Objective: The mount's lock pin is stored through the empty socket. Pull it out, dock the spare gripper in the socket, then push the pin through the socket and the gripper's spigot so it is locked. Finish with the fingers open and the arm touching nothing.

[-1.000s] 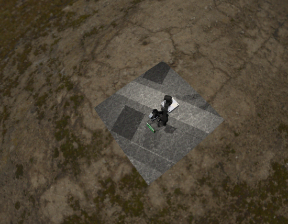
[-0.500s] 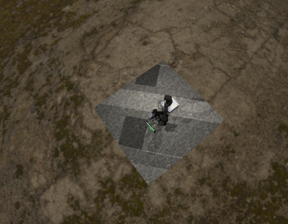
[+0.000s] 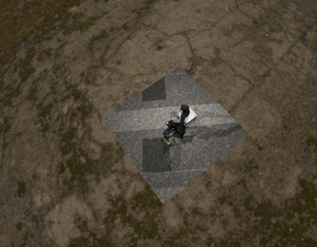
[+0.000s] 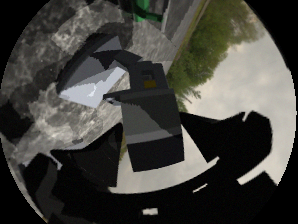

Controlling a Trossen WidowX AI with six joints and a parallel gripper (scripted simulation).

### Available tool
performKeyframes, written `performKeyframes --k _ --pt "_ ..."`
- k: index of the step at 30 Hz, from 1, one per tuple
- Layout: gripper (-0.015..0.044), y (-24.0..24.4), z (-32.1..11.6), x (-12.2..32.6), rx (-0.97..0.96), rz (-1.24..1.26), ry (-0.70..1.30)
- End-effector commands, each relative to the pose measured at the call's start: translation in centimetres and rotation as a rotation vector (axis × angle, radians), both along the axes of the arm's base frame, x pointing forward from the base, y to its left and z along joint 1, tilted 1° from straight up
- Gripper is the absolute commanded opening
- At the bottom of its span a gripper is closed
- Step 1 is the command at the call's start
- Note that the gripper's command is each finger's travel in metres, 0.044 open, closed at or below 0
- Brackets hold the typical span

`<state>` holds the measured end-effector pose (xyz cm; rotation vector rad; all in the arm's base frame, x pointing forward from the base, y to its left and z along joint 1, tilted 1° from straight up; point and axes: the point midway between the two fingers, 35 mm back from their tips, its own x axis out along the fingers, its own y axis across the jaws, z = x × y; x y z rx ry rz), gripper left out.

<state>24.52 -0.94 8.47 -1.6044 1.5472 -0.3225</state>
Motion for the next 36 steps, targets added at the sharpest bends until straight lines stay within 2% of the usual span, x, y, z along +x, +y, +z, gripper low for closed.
performKeyframes --k 1,22,36 --pt "0.0440 0.1 0.3 -0.4 0.002 -0.003 -0.002" --pt "0.0440 0.7 3.8 -3.8 -0.017 0.014 0.028" --pt "0.0440 0.7 5.5 -5.3 0.055 0.083 0.020"
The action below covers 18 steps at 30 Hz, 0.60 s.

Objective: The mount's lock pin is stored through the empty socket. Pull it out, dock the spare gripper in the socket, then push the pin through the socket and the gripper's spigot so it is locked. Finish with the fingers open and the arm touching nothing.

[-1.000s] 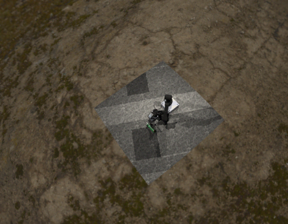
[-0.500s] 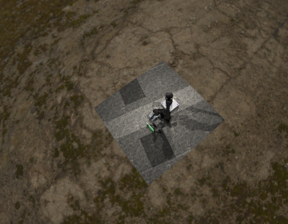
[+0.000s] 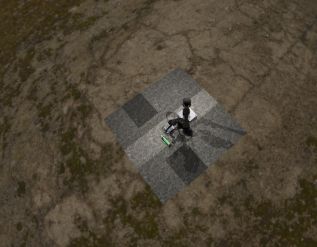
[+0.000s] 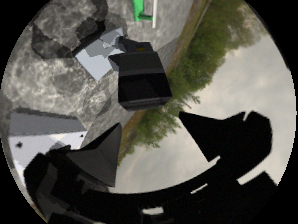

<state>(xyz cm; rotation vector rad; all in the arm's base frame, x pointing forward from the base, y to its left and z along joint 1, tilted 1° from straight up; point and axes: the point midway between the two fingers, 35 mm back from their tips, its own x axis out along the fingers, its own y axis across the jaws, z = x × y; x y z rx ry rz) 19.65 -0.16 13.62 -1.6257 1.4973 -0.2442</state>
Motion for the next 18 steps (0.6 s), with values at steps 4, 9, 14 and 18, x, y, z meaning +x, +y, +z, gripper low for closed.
performKeyframes --k 4,9,14,18 --pt "0.0440 0.0 0.8 -0.8 0.039 0.039 0.005" --pt "0.0440 0.0 1.3 -1.0 0.063 0.061 0.002" --pt "0.0440 -0.2 2.3 -0.9 0.088 0.084 -0.002" --pt "0.0440 -0.3 3.0 -0.9 0.106 0.102 -0.005"
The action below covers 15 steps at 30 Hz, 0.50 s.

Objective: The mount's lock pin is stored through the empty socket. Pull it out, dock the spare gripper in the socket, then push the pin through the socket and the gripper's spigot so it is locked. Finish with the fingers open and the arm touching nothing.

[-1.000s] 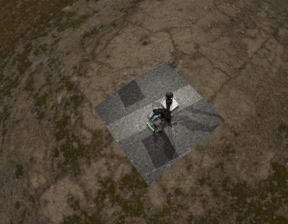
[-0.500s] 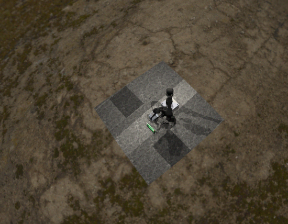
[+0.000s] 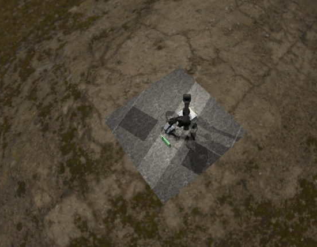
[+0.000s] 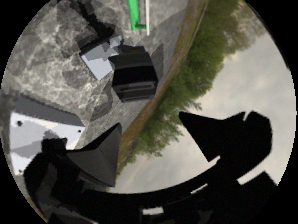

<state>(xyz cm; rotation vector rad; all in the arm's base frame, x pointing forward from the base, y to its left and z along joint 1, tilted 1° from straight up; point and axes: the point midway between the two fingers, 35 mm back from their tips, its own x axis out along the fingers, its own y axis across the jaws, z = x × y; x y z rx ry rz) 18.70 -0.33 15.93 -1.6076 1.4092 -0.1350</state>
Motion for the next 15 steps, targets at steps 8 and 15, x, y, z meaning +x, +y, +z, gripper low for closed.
performKeyframes --k 8,15 --pt "0.0440 -0.3 2.0 0.0 0.046 0.050 -0.001" --pt "0.0440 -0.5 3.4 0.1 0.075 0.082 -0.008"
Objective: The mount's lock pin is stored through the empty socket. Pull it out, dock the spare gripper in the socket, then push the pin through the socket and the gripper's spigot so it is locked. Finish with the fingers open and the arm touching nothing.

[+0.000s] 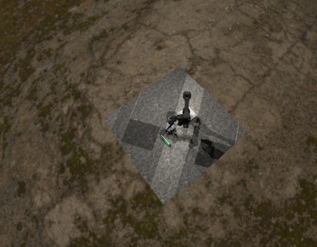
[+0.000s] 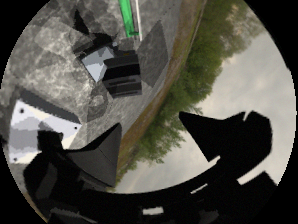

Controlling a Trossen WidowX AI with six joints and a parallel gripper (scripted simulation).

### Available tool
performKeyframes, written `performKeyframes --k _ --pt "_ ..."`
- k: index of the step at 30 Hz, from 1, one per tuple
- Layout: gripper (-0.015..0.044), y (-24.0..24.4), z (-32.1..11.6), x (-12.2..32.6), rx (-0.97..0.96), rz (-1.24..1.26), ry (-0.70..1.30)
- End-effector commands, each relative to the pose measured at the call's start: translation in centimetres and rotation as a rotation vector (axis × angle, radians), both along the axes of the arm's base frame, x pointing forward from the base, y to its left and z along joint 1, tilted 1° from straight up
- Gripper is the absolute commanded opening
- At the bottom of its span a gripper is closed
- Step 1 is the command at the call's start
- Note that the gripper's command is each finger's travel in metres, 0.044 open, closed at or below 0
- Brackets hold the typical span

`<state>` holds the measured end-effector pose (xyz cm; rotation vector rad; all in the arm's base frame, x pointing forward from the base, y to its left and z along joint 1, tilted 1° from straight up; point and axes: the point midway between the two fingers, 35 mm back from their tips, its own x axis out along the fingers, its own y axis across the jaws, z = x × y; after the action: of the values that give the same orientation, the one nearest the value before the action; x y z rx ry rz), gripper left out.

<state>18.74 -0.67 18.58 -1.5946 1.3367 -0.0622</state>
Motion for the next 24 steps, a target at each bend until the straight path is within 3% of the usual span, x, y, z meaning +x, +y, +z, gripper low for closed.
performKeyframes --k 1,7,17,24 --pt "0.0440 -0.2 0.9 0.0 0.015 0.022 0.005" --pt "0.0440 -0.1 0.8 0.1 0.014 0.017 -0.005" --pt "0.0180 11.1 1.1 1.4 0.182 0.202 -0.049" --pt "0.0180 11.2 1.4 2.1 0.187 0.191 -0.037"
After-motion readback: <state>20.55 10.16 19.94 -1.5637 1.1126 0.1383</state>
